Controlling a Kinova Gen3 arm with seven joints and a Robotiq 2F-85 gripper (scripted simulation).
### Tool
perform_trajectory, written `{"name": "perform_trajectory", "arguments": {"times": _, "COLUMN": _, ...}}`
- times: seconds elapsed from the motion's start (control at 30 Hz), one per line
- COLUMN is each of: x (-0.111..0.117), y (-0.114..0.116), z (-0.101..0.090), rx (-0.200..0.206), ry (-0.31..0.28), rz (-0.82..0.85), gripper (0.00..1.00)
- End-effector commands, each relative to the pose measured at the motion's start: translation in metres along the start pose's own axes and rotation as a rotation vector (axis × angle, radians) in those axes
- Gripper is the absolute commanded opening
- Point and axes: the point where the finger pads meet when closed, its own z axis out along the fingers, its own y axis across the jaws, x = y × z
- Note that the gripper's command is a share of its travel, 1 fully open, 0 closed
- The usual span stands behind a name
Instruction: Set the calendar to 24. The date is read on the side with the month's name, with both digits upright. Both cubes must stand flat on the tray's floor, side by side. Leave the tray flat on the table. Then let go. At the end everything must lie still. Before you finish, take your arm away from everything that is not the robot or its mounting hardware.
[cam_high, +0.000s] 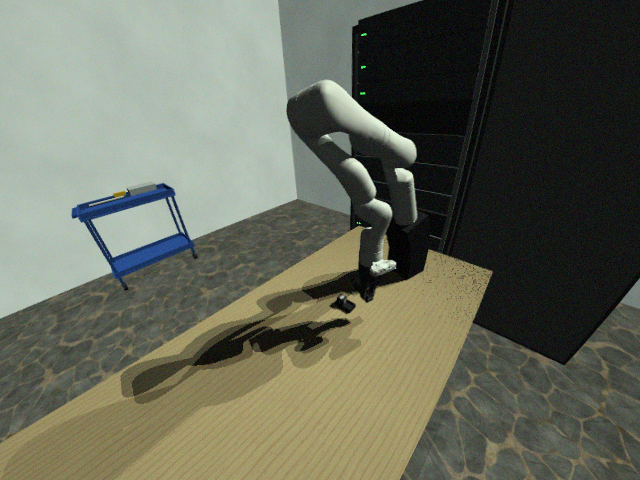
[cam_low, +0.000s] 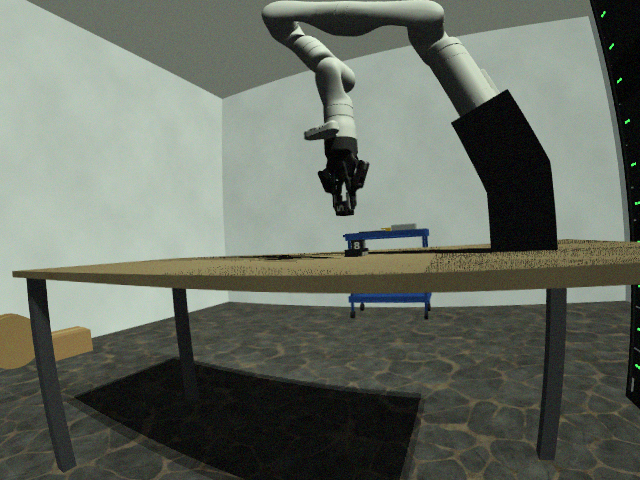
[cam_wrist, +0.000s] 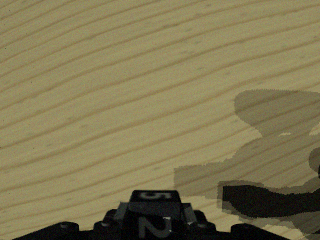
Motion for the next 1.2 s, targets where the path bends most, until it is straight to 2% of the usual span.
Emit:
{"name": "perform_trajectory", "arguments": {"times": 0.0, "x": 0.0082, "y": -0.0011, "z": -0.0017, "rx": 0.006, "ry": 0.002, "rz": -0.084, "gripper": 0.26}}
{"name": "perform_trajectory", "arguments": {"times": 0.23, "x": 0.0111, "y": -0.0017, "z": -0.0033, "rx": 0.003, "ry": -0.001, "rz": -0.254, "gripper": 0.26}}
{"name": "perform_trajectory", "arguments": {"times": 0.47, "x": 0.0124, "y": -0.0025, "z": -0.0039, "rx": 0.003, "ry": -0.005, "rz": -0.35, "gripper": 0.26}}
{"name": "perform_trajectory", "arguments": {"times": 1.17, "x": 0.0127, "y": -0.003, "z": -0.004, "rx": 0.004, "ry": -0.006, "rz": -0.387, "gripper": 0.26}}
